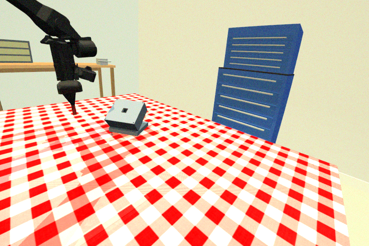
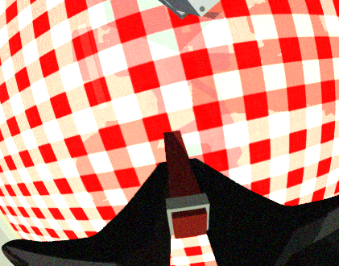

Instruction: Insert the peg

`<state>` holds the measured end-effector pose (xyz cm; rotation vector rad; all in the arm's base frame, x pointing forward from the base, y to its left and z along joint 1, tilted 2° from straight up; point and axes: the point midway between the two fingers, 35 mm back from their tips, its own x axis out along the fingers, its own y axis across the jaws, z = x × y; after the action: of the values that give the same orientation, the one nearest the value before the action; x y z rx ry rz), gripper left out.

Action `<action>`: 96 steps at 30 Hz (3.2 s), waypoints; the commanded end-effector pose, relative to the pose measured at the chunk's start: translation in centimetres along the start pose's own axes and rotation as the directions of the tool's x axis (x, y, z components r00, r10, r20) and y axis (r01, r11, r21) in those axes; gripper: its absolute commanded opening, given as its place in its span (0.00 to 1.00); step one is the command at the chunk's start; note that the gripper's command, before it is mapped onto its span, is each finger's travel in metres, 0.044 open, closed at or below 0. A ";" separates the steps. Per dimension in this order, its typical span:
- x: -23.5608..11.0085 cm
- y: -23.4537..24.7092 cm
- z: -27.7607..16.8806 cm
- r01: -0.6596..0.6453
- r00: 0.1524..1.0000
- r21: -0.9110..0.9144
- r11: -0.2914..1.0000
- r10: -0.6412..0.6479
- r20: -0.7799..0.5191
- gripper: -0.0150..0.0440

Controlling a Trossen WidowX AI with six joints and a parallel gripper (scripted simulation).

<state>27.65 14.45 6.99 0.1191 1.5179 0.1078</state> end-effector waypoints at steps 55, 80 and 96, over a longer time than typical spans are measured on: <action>-4.0 -4.9 7.0 -0.278 0.956 0.485 0.829 0.188 0.227 0.25; -6.1 -7.9 9.5 -0.399 0.913 0.617 0.678 0.229 0.338 0.25; -5.6 -8.5 10.8 -0.434 0.897 0.646 0.628 0.237 0.373 0.25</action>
<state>37.74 4.90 12.43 1.0189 1.1779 -0.2068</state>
